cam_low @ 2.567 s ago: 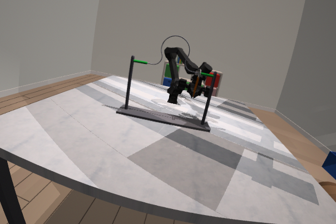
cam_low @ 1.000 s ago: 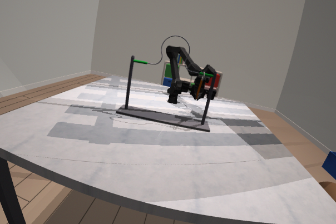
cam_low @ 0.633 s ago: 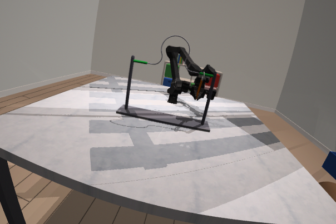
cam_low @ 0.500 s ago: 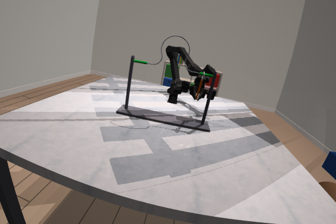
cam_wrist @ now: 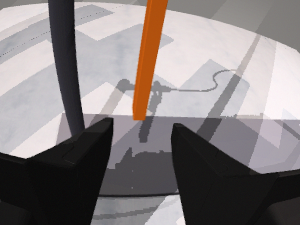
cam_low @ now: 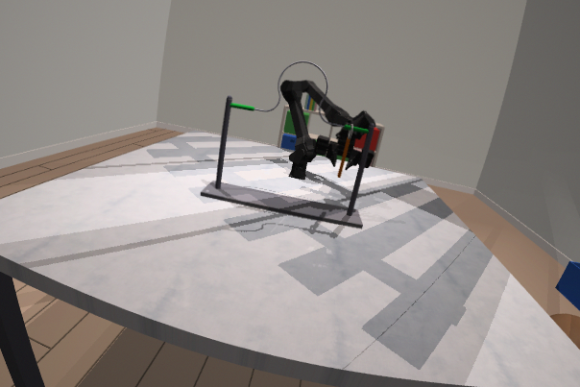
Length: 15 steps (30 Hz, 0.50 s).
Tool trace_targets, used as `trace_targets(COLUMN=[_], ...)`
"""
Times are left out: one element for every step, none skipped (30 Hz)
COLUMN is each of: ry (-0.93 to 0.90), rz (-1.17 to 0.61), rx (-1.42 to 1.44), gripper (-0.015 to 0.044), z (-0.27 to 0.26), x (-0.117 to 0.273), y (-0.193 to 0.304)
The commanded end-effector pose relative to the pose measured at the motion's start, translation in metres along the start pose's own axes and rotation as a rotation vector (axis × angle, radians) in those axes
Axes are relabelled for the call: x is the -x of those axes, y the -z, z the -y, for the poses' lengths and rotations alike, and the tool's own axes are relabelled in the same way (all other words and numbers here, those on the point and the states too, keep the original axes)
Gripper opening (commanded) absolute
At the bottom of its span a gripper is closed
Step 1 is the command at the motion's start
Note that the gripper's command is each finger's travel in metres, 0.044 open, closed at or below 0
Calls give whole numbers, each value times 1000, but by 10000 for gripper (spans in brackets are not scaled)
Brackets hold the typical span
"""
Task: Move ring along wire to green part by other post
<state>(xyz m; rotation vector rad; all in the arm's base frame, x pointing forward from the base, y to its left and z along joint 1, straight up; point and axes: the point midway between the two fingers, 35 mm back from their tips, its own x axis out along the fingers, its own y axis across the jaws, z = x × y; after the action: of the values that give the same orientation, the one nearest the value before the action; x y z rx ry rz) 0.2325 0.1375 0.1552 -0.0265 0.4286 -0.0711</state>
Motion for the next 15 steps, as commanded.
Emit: trace_targets(ry=[1,1,1,1,1,1,1,1,1,1,1,1,1,1,1], rz=[9,11,11,12,12,12,12,12,12,12,12,12,12,12,12], rx=[-6,-6,-5,-5,-5,-5,-5,-5,-5,-5,-5,-5,-5,-5,-5], gripper=[160,160,160,160,160,160,160,160,160,160,160,160,160,160,160], z=[1,2,2,2,2,2,2,2,2,2,2,2,2,2,2], x=[15,17,19,19,19,19,19,19,19,19,19,19,19,19,19], y=[-3,-3,-3,-3,-3,-3,-3,-3,-3,-3,-3,-3,-3,-3,-3])
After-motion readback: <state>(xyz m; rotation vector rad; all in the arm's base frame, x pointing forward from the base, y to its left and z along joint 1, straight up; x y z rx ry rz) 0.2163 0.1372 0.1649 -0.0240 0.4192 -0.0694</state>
